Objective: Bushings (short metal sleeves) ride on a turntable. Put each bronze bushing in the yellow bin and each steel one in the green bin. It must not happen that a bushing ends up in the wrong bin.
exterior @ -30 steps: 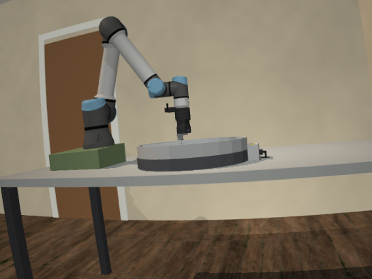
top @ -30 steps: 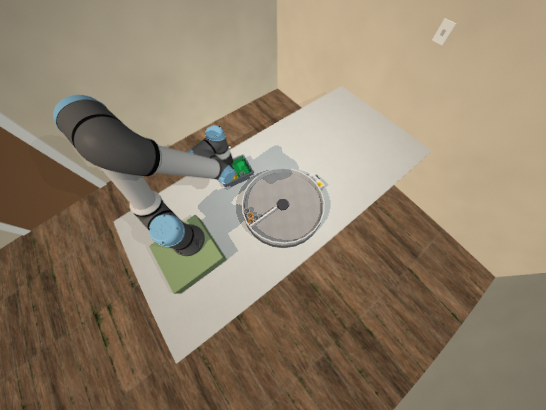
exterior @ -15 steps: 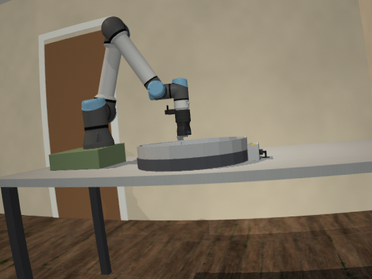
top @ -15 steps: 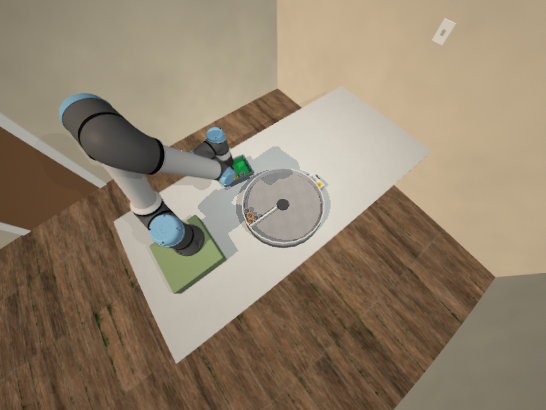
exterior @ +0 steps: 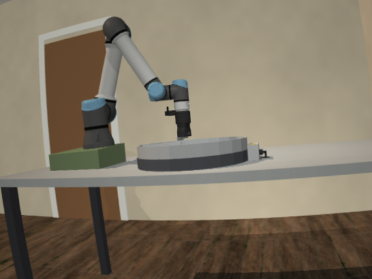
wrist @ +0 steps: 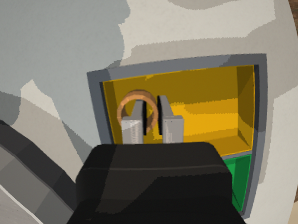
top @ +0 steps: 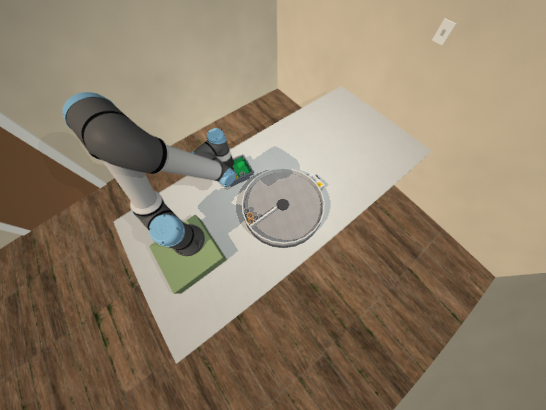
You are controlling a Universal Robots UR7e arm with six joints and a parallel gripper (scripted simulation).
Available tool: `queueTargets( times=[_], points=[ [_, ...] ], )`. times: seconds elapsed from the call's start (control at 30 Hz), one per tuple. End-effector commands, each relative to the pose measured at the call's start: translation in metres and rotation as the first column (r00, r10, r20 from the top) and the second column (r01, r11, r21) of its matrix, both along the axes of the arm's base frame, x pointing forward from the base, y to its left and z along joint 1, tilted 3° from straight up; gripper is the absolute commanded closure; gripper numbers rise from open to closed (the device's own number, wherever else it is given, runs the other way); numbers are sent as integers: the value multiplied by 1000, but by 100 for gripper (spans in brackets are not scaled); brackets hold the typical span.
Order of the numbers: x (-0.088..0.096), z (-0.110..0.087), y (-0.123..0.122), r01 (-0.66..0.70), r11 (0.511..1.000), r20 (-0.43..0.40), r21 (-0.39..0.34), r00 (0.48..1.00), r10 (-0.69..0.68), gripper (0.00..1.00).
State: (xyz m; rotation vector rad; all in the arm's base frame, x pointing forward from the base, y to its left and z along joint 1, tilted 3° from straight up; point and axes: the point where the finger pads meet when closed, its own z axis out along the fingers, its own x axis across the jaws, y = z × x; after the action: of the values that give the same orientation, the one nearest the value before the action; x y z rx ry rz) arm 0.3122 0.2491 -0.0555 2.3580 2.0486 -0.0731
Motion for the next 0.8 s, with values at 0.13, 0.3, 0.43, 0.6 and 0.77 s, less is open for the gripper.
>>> queueTargets(
  times=[0.13,0.3,0.43,0.6,0.77],
  points=[
    [0,-7,0,0,1000,1,1,1000,0,100],
    [0,-7,0,0,1000,1,1,1000,0,100],
    [0,-7,0,0,1000,1,1,1000,0,100],
    [0,-9,0,0,1000,1,1,1000,0,100],
    [0,-12,0,0,1000,1,1,1000,0,100]
  ],
)
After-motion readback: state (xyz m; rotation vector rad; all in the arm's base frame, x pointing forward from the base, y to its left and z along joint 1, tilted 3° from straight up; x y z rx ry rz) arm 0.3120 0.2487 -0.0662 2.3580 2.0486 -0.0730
